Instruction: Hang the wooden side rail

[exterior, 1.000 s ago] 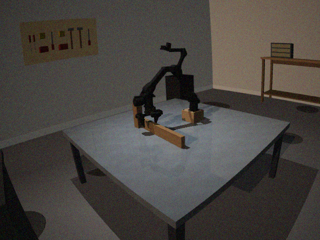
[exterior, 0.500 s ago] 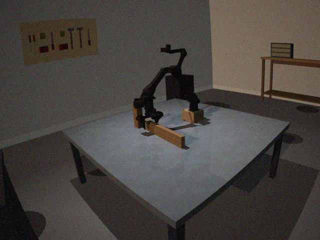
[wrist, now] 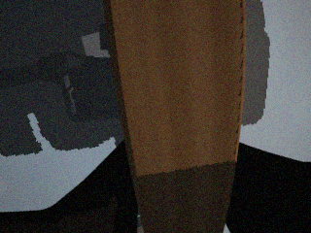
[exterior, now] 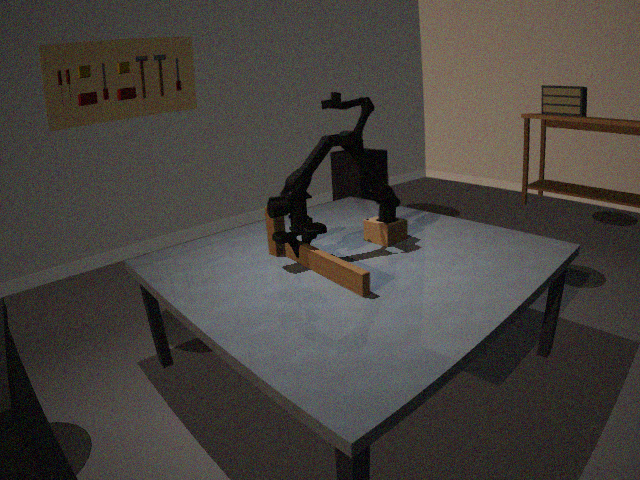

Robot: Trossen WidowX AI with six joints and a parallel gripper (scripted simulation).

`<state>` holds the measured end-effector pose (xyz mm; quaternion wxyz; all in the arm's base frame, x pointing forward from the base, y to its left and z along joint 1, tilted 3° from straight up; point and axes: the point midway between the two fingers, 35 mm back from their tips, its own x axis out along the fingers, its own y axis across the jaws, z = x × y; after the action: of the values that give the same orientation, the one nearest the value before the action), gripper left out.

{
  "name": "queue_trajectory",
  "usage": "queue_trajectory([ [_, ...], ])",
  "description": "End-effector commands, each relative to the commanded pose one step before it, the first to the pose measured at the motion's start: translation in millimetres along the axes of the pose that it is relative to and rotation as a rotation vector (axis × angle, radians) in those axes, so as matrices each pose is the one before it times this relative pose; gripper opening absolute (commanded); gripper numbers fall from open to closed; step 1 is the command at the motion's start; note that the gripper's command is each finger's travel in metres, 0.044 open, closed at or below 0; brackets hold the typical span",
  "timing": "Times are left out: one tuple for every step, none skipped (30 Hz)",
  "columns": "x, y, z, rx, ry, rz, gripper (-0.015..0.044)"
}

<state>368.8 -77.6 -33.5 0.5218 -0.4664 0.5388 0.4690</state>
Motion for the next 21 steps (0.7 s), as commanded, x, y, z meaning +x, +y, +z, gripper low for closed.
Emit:
queue_trajectory([
  [2.64,1.13,0.70,-0.0036,-0.00502,0.00503,0.0098],
  [0.00,0.00,0.00,0.0000,0.00000,0.00000,0.0092],
  [0.00,0.00,0.00,0.0000,0.00000,0.00000,0.0085],
  [0.00,0.00,0.00,0.0000,0.00000,0.00000,0.0078],
  [0.00,0.00,0.00,0.0000,0.00000,0.00000,0.0052],
  [0.00,0.00,0.00,0.0000,0.00000,0.00000,0.0026],
  [0.00,0.00,0.00,0.0000,0.00000,0.00000,0.0000],
  [0.00,0.00,0.00,0.0000,0.00000,0.00000,0.0000],
  [0.00,0.00,0.00,0.0000,0.00000,0.00000,0.0000],
  [0.00,0.00,0.00,0.0000,0.00000,0.00000,0.0000],
  [0.00,0.00,0.00,0.0000,0.00000,0.00000,0.0000],
  [0.00,0.00,0.00,0.0000,0.00000,0.00000,0.0000],
  [0.00,0.00,0.00,0.0000,0.00000,0.00000,0.0000],
  [-1.26,0.07,0.04,-0.0044,0.00000,0.00000,0.0000],
  [-0.89,0.05,0.03,-0.0031,0.00000,0.00000,0.0000],
  [-0.11,0.04,0.02,-0.0054,0.00000,0.00000,0.0000],
  [-0.17,0.07,0.04,-0.0087,0.00000,0.00001,0.0000],
  [-0.03,0.06,0.03,-0.0085,0.00000,0.00001,0.0000],
  [-0.04,0.06,0.03,-0.0095,0.00000,0.00001,0.0000],
  [-0.01,0.06,0.03,-0.0084,0.00000,0.00001,0.0000],
  [-0.01,0.06,0.03,-0.0092,0.00000,0.00001,0.0000],
])
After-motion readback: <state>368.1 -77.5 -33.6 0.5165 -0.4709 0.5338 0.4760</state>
